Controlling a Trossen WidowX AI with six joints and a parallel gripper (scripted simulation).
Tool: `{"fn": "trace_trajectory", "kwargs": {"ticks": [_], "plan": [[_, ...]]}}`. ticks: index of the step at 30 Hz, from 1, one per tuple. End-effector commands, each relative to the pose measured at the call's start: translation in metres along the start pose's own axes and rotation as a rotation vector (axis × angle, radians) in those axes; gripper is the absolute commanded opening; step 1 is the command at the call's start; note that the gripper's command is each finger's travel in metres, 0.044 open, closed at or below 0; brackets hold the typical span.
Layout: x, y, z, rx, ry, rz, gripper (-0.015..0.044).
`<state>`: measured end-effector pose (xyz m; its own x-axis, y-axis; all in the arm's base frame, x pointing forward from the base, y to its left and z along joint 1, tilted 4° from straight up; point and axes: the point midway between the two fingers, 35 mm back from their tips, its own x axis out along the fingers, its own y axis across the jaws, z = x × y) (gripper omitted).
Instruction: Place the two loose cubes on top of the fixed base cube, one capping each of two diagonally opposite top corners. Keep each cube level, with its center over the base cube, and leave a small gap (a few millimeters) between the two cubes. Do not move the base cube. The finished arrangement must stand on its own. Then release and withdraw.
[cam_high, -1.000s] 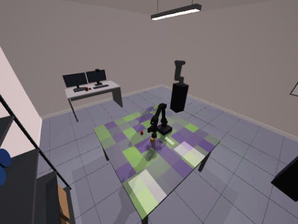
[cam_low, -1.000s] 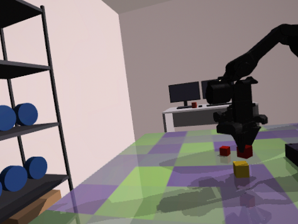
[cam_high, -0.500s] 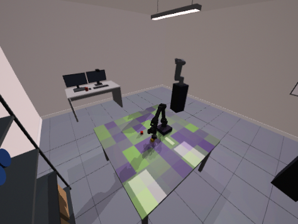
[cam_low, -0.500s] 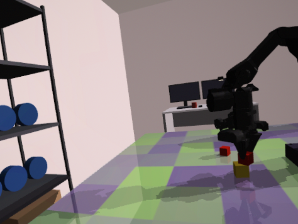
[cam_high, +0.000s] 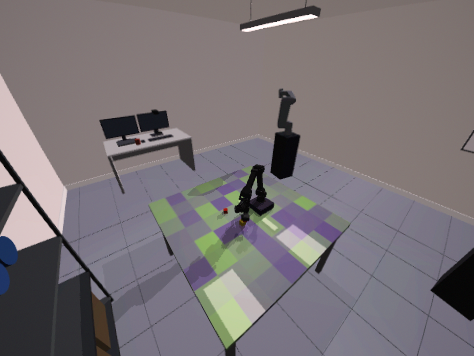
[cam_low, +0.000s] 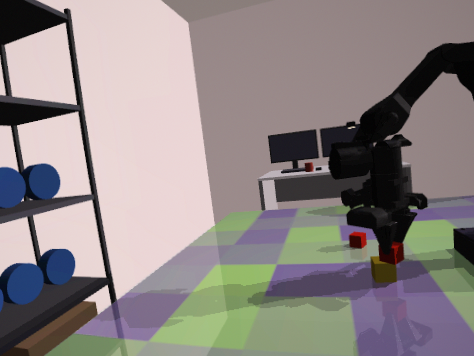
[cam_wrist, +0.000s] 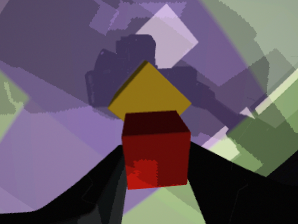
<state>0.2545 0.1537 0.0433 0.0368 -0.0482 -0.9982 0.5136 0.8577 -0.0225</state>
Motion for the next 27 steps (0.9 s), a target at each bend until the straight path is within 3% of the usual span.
{"fn": "trace_trajectory", "kwargs": {"ticks": [1, 4, 8, 27], "plan": [[0.001, 0.000, 0.000, -0.002, 0.003, 0.001, 0.0105], [0.001, 0.000, 0.000, -0.002, 0.003, 0.001, 0.0105], [0.001, 0.000, 0.000, -0.002, 0.003, 0.001, 0.0205], [-0.025, 0.000, 0.000, 0.000, 0.000, 0.000, 0.0205]]}}
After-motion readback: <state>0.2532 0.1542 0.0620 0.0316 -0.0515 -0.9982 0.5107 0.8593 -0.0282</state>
